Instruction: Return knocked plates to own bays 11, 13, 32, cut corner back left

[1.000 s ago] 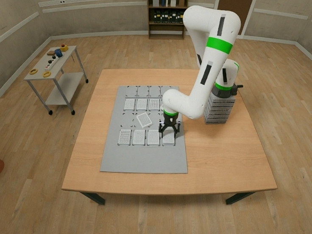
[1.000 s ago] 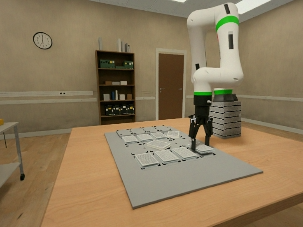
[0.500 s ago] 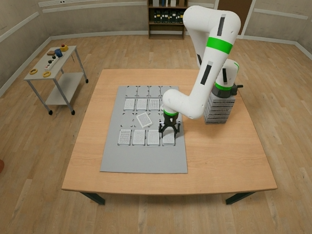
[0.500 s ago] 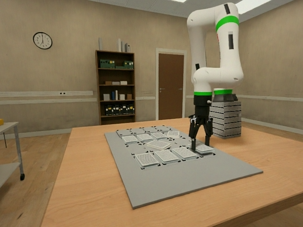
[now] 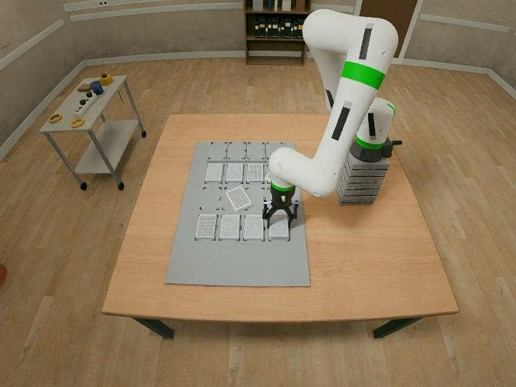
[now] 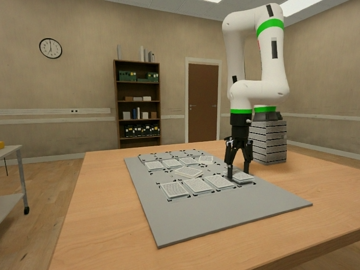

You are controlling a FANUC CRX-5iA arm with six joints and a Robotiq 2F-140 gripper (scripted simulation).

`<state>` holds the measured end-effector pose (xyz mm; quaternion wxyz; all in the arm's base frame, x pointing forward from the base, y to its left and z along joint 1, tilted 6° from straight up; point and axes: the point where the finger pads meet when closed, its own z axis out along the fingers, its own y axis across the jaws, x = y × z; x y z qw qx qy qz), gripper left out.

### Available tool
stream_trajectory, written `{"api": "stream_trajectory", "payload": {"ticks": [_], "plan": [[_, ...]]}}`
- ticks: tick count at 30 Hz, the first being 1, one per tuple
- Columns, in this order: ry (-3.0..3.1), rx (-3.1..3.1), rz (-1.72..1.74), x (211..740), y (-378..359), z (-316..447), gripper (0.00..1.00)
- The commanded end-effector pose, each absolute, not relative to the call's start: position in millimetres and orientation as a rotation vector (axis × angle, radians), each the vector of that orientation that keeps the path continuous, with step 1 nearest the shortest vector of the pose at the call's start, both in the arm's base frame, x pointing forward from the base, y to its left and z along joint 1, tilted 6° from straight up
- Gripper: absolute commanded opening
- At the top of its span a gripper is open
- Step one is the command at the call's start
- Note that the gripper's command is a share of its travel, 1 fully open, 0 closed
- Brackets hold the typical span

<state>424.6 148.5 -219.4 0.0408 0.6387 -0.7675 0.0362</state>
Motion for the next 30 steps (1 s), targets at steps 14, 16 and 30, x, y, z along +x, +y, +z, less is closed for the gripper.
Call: {"api": "stream_trajectory", "payload": {"ticks": [14,16,30], "plan": [[-2.352,1.958,0.112,425.3,149.1,-218.8,0.1],[-2.352,1.957,0.112,425.2,149.1,-219.1,0.1],[-2.352,1.957,0.111,425.2,148.7,-223.0,0.1]]}}
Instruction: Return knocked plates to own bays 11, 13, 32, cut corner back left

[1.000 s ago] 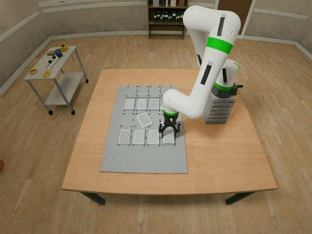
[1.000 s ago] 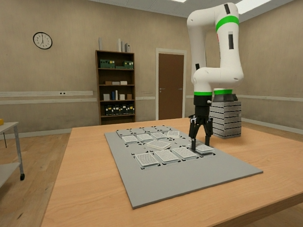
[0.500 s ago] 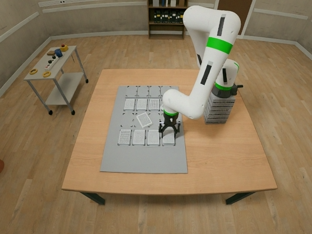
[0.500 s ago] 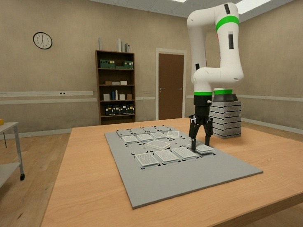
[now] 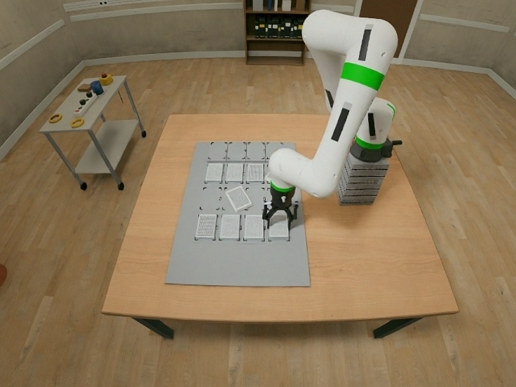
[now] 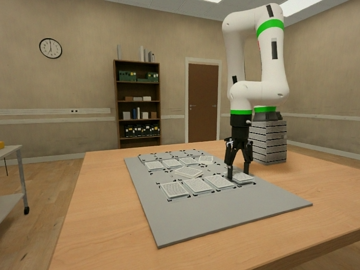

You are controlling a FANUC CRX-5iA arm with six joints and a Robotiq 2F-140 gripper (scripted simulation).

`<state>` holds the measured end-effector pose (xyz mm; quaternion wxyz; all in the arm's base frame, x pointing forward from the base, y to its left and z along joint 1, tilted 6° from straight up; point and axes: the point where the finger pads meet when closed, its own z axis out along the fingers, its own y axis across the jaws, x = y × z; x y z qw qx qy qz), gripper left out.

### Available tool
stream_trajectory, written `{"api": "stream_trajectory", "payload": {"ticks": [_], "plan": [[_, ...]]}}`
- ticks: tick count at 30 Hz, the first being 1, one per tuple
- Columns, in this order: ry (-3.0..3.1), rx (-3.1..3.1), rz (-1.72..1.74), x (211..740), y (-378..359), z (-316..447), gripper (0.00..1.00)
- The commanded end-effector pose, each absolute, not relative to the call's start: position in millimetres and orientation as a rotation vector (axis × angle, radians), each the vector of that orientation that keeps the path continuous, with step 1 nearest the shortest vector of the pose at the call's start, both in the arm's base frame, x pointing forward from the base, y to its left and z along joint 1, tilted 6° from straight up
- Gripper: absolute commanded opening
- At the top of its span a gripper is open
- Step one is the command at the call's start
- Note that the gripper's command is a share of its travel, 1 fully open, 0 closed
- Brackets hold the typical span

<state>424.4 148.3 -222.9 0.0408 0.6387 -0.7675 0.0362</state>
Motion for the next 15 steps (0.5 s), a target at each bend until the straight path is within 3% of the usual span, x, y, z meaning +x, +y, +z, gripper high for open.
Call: {"api": "stream_trajectory", "payload": {"ticks": [1,15], "plan": [[-2.352,1.957,0.111,425.2,148.6,-223.4,0.1],[-2.352,1.957,0.111,425.1,148.2,-227.4,0.1]]}}
